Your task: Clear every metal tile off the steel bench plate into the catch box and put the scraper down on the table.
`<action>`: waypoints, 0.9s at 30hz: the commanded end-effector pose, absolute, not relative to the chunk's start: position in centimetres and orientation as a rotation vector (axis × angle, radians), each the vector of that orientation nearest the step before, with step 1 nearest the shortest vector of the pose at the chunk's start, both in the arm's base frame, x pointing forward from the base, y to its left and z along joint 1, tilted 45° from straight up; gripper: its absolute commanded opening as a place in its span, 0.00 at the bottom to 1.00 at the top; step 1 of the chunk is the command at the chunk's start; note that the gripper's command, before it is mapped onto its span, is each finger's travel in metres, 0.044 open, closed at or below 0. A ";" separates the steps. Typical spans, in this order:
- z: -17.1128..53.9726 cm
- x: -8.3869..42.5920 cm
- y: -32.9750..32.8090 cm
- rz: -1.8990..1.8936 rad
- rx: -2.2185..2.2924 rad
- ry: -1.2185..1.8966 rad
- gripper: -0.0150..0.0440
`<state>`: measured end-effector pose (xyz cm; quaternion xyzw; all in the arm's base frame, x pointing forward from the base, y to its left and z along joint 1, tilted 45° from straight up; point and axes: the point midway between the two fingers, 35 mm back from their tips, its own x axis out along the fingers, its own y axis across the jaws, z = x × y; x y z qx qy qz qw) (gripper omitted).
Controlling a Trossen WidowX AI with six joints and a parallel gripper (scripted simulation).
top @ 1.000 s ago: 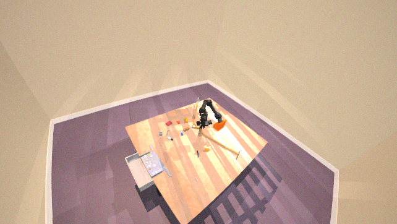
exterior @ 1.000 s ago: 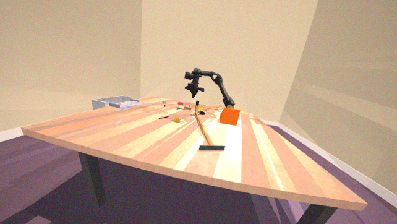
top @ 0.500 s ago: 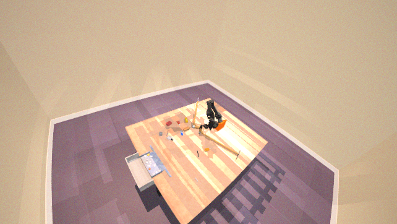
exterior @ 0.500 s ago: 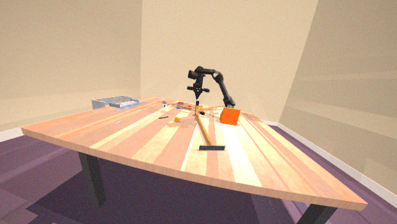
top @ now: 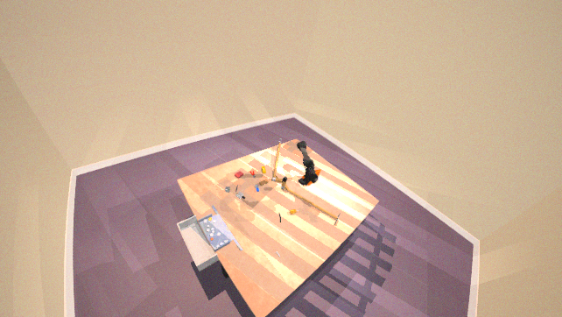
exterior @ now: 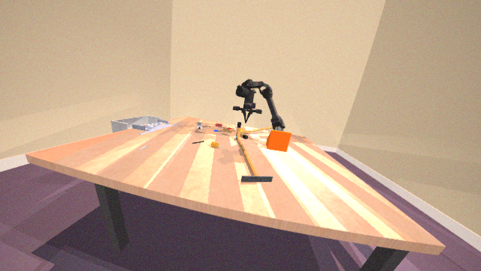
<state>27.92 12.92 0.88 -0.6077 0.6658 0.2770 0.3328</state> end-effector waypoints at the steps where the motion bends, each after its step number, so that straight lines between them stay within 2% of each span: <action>1: -0.3 26.2 13.7 0.784 -1.645 1.749 0.25; 14: -3.0 21.4 15.3 0.929 -1.817 1.762 0.25; 27: -4.6 21.7 14.2 0.932 -1.819 1.760 0.25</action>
